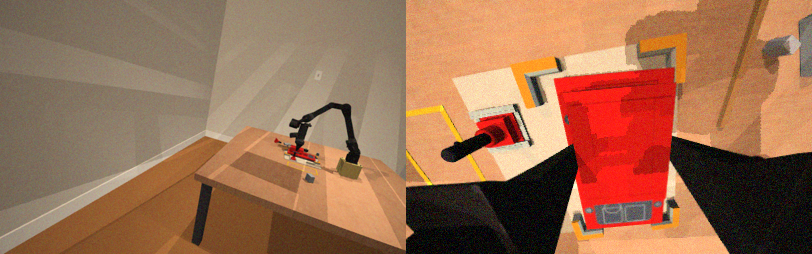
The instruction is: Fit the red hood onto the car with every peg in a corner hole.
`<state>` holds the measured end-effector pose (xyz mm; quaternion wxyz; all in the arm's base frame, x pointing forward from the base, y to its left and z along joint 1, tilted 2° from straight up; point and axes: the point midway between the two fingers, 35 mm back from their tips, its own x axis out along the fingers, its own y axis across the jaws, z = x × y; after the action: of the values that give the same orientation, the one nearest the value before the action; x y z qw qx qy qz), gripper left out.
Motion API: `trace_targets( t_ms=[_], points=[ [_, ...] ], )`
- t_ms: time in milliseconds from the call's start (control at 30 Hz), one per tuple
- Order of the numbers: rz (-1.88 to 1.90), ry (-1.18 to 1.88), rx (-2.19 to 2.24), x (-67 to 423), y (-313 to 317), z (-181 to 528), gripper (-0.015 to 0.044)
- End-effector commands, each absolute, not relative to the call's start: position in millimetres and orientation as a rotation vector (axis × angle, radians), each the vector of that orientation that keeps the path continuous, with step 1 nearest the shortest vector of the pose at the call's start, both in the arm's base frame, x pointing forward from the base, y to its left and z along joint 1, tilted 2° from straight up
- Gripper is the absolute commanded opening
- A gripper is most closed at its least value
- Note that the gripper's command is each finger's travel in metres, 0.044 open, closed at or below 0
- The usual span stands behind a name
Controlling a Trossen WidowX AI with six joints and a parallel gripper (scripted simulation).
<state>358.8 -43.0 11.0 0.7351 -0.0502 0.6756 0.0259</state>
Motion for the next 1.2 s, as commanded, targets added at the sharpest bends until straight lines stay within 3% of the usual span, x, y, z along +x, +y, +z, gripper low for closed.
trace_targets(
  t_ms=[0, 733, 1167],
  points=[
    [0.054, 1.488, -0.111, 357.7, -43.4, 7.4, 0.0000],
    [0.057, 1.486, -0.110, 359.3, -43.1, 3.2, 0.0000],
    [0.057, 1.485, -0.110, 359.5, -43.1, 2.5, 0.0341]
  ],
)
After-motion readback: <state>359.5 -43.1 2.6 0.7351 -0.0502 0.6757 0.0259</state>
